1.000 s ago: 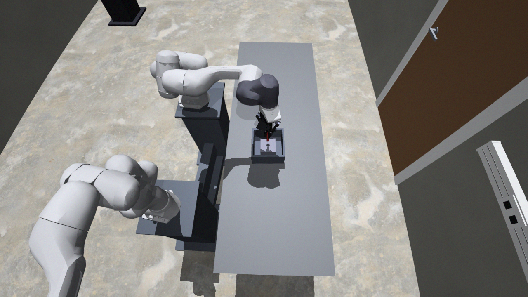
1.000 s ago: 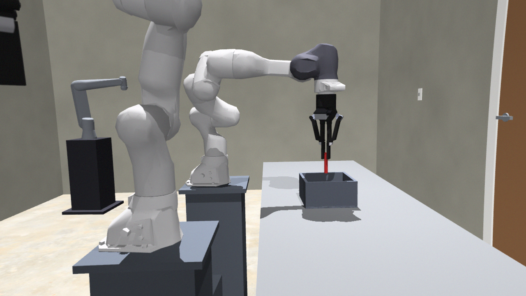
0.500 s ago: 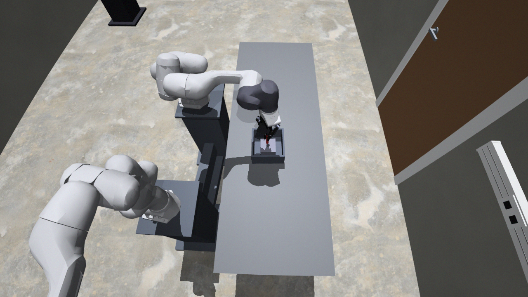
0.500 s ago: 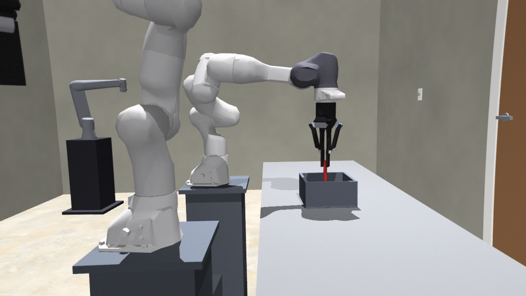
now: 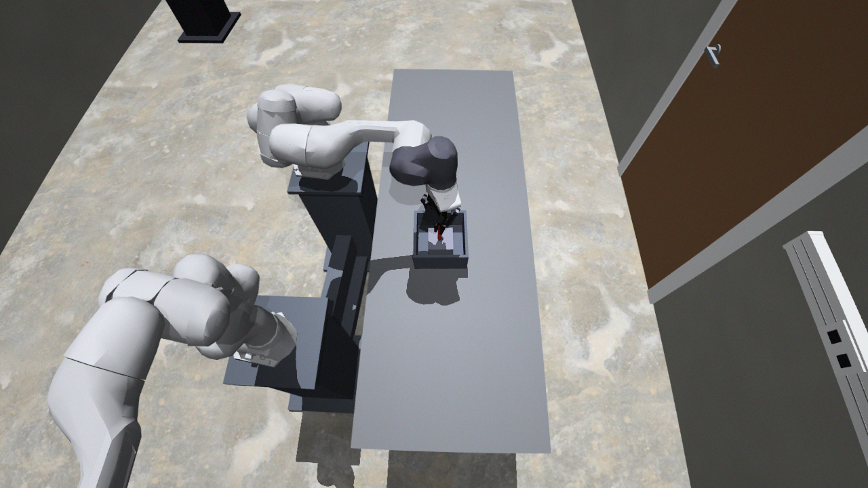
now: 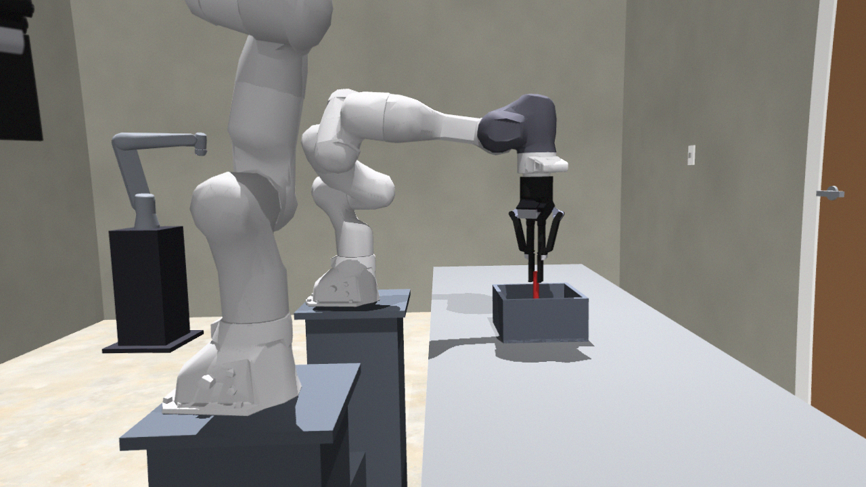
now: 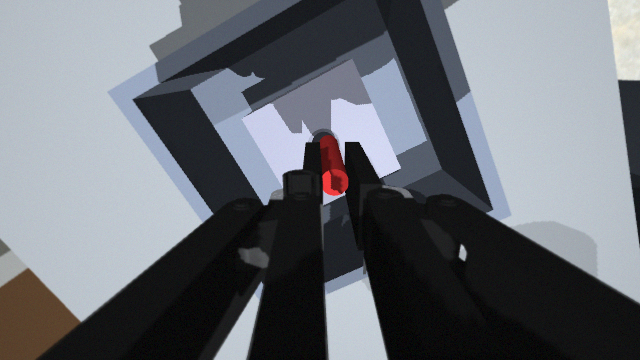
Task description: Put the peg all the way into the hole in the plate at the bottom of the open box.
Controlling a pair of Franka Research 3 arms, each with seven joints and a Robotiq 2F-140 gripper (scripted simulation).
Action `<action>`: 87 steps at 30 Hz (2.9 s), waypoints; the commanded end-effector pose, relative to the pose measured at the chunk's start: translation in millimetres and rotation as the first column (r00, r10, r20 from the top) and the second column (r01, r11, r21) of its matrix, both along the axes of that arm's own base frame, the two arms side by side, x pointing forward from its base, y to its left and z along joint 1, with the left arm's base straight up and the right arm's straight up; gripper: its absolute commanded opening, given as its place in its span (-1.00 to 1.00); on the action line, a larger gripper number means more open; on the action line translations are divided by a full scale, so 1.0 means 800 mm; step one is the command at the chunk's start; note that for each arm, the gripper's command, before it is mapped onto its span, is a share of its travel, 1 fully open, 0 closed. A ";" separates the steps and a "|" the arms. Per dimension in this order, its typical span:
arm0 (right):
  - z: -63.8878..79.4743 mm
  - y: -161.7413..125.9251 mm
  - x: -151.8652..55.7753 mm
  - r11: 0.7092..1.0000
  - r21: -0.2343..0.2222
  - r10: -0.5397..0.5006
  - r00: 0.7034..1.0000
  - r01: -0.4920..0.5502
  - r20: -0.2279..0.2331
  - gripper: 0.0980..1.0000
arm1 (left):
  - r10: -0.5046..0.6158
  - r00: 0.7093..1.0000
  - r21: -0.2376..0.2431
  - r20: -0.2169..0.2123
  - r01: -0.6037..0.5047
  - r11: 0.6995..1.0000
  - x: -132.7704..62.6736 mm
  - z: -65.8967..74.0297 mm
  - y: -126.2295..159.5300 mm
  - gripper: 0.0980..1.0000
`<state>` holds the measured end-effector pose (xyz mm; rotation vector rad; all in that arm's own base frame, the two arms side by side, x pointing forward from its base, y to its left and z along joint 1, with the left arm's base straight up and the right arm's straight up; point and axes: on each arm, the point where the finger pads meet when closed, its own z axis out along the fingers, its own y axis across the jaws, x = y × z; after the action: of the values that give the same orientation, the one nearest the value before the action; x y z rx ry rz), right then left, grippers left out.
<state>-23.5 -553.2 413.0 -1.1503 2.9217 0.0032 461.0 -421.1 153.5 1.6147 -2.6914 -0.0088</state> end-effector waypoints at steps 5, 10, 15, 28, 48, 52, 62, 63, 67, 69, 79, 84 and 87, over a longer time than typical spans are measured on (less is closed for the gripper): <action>0.000 -0.001 0.001 1.000 -0.002 -0.006 1.000 0.006 -0.001 1.00 | -0.005 1.000 -0.003 0.005 0.005 1.000 0.003 -0.001 0.000 -1.00; 0.000 -0.001 0.001 1.000 -0.002 -0.006 1.000 0.006 -0.001 1.00 | -0.005 1.000 -0.003 0.005 0.005 1.000 0.003 -0.001 0.000 -1.00; 0.000 -0.001 0.001 1.000 -0.002 -0.006 1.000 0.006 -0.001 1.00 | -0.005 1.000 -0.003 0.005 0.005 1.000 0.003 -0.001 0.000 -1.00; 0.000 -0.001 0.001 1.000 -0.002 -0.006 1.000 0.006 -0.001 1.00 | -0.005 1.000 -0.003 0.005 0.005 1.000 0.004 -0.001 0.000 -1.00; 0.000 -0.001 0.001 1.000 -0.002 -0.006 1.000 0.006 -0.001 1.00 | -0.005 1.000 -0.003 0.005 0.005 1.000 0.005 -0.015 0.000 -1.00; 0.000 -0.001 0.001 1.000 -0.002 -0.006 1.000 0.006 -0.001 1.00 | -0.005 1.000 -0.003 0.005 0.005 1.000 0.005 -0.023 0.000 -1.00; 0.000 -0.001 0.001 1.000 -0.002 -0.006 1.000 0.006 -0.001 1.00 | -0.005 1.000 -0.003 0.005 0.005 1.000 0.005 -0.027 0.000 -1.00; 0.000 -0.001 0.001 1.000 -0.002 -0.006 1.000 0.006 -0.001 1.00 | -0.005 1.000 -0.003 0.005 0.005 1.000 0.005 -0.027 0.000 -1.00; 0.000 -0.001 0.001 1.000 -0.002 -0.006 1.000 0.006 -0.001 1.00 | -0.005 1.000 -0.003 0.005 0.005 1.000 0.005 -0.027 0.000 -1.00; 0.000 -0.001 0.001 1.000 -0.002 -0.006 1.000 0.006 -0.001 1.00 | -0.005 1.000 -0.003 0.005 0.005 1.000 0.005 -0.027 0.000 -1.00; 0.000 -0.001 0.001 1.000 -0.002 -0.006 1.000 0.006 -0.001 1.00 | -0.005 1.000 -0.003 0.005 0.005 1.000 0.005 -0.027 0.000 -1.00; 0.000 -0.001 0.001 1.000 -0.002 -0.006 1.000 0.006 -0.001 1.00 | -0.005 1.000 -0.003 0.005 0.005 1.000 0.005 -0.028 0.000 -1.00; 0.000 -0.001 0.001 1.000 -0.002 -0.006 1.000 0.006 -0.001 1.00 | -0.005 1.000 -0.003 0.005 0.005 1.000 0.005 -0.030 0.000 -1.00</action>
<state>-23.5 -553.2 413.0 -1.1502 2.9217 0.0032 464.0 -421.3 131.2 1.6121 -2.6961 -0.0044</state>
